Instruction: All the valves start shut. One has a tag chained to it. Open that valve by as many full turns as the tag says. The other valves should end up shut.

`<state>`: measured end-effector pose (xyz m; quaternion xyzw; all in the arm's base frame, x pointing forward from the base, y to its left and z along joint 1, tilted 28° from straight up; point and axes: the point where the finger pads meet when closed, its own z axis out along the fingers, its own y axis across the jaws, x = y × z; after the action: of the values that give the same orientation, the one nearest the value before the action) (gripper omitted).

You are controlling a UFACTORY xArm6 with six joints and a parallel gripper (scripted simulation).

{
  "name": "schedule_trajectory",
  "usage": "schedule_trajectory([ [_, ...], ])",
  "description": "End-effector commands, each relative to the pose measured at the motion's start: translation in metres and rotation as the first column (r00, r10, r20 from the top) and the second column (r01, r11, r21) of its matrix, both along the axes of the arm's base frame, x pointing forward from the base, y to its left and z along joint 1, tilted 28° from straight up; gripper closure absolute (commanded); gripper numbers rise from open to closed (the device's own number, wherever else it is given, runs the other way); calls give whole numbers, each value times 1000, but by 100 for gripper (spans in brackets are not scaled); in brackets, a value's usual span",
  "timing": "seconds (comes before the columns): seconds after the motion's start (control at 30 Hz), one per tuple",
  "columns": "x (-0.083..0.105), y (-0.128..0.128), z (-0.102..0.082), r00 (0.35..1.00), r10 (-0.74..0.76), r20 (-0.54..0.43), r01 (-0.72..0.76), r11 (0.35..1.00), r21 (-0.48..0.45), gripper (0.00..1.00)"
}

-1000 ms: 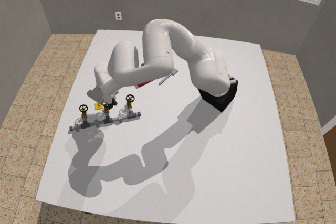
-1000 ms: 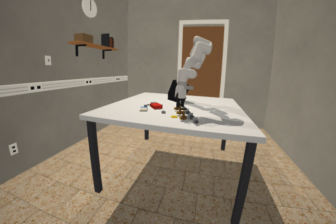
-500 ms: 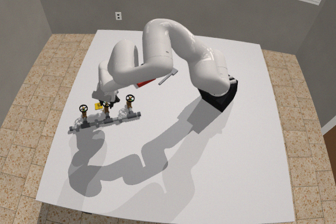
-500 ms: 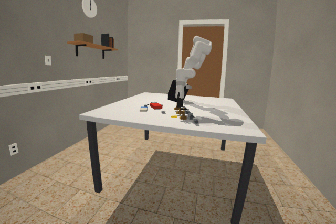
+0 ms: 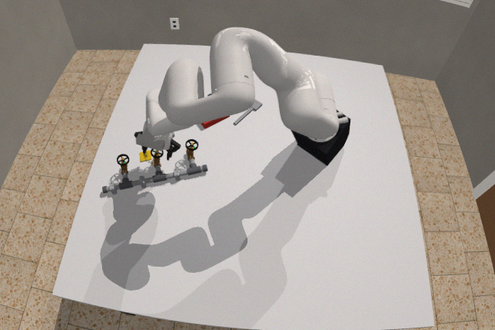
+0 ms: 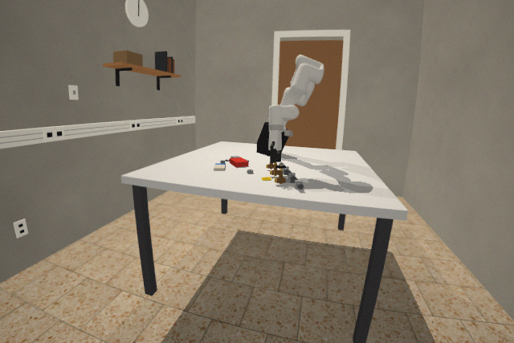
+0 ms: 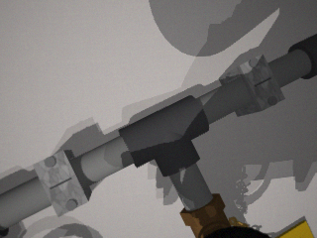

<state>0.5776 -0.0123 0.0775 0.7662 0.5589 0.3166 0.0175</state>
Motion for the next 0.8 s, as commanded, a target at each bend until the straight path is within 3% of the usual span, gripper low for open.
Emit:
schedule_trajectory([
  [0.0, 1, -1, 2, 1000, -1, 4, 1, 1000, -1, 0],
  [0.47, 1, -1, 2, 1000, -6, 2, 6, 1000, 2, 0],
  [0.77, 1, -1, 2, 996, -84, -33, 86, 995, 51, 0],
])
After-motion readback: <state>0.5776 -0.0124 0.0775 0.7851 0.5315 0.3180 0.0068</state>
